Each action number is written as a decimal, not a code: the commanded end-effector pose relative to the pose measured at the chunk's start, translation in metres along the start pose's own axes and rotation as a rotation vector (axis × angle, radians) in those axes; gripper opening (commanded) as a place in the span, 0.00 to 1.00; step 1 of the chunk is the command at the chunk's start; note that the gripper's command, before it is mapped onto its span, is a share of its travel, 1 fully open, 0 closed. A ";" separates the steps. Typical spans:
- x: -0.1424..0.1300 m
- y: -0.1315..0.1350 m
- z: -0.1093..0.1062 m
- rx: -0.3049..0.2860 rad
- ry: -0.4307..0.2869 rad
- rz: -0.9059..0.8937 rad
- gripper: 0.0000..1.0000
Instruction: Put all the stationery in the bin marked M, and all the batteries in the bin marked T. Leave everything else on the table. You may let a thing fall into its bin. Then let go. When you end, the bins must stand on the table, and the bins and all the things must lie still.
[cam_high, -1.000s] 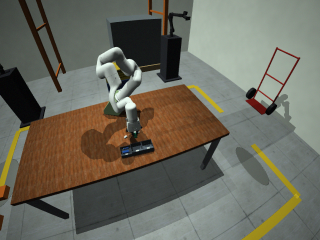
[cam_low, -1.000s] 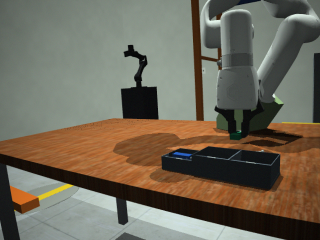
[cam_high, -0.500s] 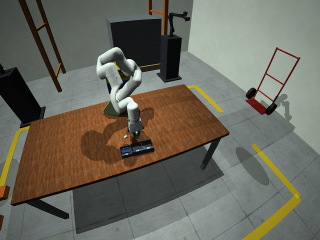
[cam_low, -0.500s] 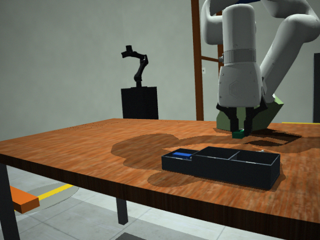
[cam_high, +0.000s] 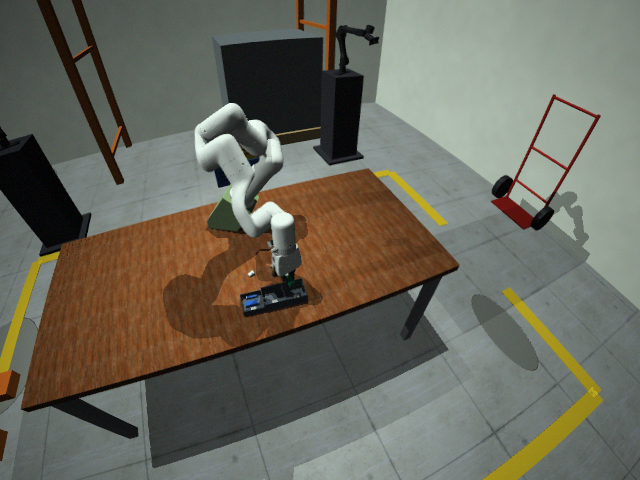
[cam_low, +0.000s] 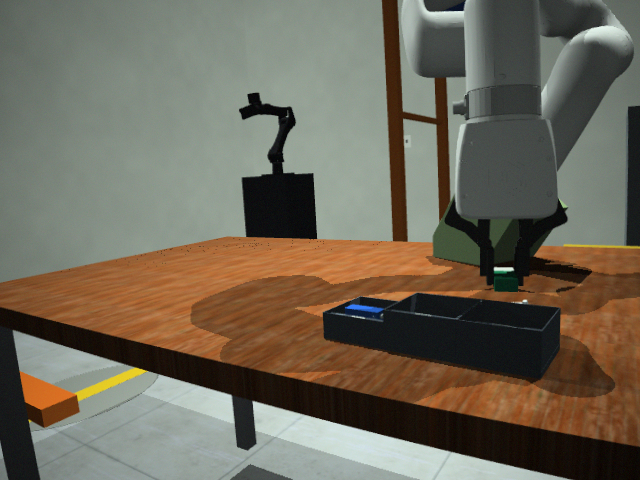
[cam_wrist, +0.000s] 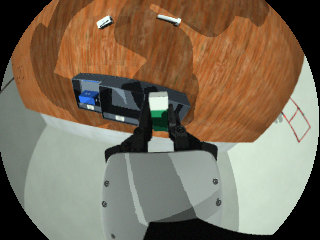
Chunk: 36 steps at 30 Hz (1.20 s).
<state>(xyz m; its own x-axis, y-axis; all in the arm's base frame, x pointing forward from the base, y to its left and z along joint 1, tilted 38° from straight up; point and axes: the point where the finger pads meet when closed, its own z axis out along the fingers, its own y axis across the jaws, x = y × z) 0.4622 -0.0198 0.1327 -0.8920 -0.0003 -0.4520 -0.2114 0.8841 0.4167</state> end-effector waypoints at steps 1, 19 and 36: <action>-0.015 0.002 0.001 -0.006 0.008 -0.156 0.00; -0.029 0.006 0.001 0.003 0.002 -0.728 0.00; -0.029 0.006 0.001 -0.013 0.005 -1.213 0.00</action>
<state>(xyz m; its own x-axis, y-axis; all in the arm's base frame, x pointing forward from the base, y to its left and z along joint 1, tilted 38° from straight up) 0.4861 -0.0133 0.1459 -0.1904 -0.8036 -0.5639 -0.8975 0.3753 -0.2318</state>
